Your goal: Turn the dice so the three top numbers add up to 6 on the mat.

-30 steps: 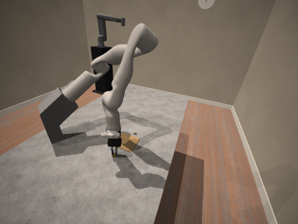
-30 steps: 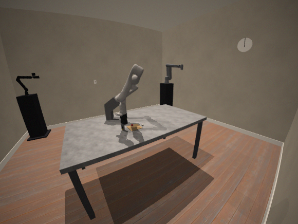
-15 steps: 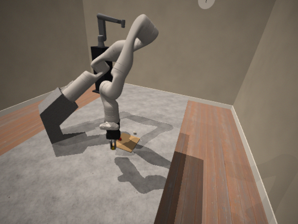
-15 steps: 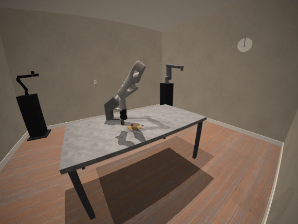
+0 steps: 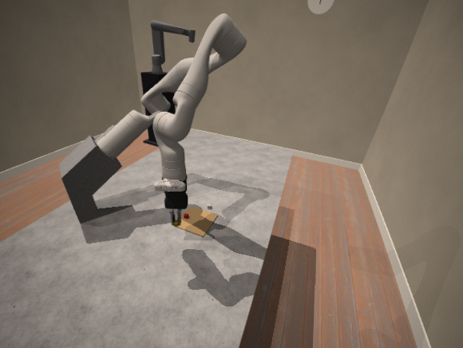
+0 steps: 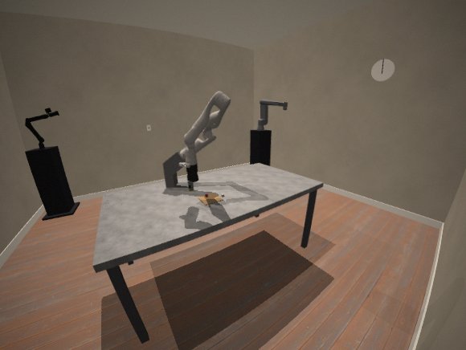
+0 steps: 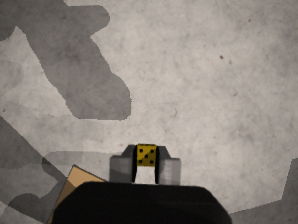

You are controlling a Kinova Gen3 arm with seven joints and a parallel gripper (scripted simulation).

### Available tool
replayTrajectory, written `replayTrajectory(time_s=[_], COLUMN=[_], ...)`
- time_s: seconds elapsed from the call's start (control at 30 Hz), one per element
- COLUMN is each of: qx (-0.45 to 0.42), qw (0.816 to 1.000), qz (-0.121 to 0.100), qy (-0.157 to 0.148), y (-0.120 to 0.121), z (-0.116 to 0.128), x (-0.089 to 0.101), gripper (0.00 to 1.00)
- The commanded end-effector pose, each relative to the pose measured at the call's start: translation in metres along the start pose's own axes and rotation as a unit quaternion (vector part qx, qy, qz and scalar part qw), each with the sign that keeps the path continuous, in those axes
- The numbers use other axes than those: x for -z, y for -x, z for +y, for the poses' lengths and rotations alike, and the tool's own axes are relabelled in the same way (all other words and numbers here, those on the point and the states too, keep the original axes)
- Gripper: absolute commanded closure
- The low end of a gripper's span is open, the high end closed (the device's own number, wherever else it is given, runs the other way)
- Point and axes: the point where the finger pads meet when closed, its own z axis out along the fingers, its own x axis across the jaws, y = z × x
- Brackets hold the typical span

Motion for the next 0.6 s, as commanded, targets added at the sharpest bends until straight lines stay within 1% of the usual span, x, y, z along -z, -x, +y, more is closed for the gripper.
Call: replayTrajectory(time_s=[0.0,0.57], qx=[0.001,-0.012], qw=[1.000,1.000], qz=[-0.001,-0.001], qy=[-0.003,-0.002], y=[0.0011,0.0008], z=[-0.0014,-0.0019], x=[0.0021,0.0019], gripper=[0.66,0.66])
